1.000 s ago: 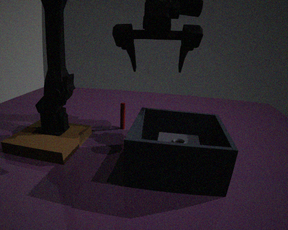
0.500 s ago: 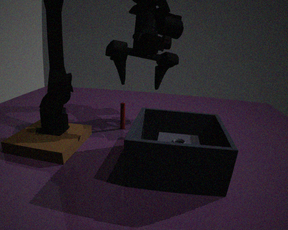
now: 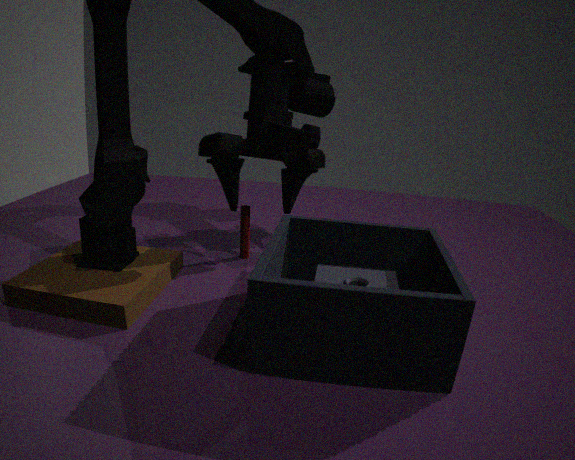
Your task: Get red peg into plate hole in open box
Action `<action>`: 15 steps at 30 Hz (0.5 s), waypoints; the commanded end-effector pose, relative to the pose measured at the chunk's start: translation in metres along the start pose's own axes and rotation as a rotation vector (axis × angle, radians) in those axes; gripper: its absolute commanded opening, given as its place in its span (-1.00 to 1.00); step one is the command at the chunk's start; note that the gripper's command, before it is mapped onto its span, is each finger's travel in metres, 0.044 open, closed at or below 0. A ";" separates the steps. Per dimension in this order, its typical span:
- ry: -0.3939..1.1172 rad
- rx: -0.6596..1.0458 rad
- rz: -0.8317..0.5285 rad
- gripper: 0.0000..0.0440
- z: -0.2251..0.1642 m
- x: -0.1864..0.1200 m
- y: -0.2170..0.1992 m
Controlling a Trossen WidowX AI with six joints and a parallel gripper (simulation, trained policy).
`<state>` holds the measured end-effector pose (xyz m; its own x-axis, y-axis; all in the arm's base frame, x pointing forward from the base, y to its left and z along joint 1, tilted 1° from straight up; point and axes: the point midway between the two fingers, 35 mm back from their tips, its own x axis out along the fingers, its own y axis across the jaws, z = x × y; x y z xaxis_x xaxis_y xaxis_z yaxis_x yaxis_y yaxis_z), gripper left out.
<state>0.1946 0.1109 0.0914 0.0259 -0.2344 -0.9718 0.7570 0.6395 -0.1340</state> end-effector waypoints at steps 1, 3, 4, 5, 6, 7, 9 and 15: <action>0.001 -0.032 0.002 0.99 -0.009 0.016 0.000; -0.004 -0.047 0.011 0.99 -0.013 0.025 0.002; -0.006 -0.054 0.016 0.98 -0.015 0.029 0.002; -0.007 -0.061 0.020 0.98 -0.016 0.033 0.003; -0.008 -0.068 0.024 0.98 -0.017 0.036 0.003; -0.009 -0.075 0.026 0.97 -0.018 0.039 0.003; -0.007 -0.091 0.026 0.93 -0.020 0.045 0.003; 0.018 -0.124 0.003 0.32 -0.027 0.061 -0.001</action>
<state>0.1828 0.1175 0.0351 0.0387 -0.2174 -0.9753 0.6817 0.7193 -0.1333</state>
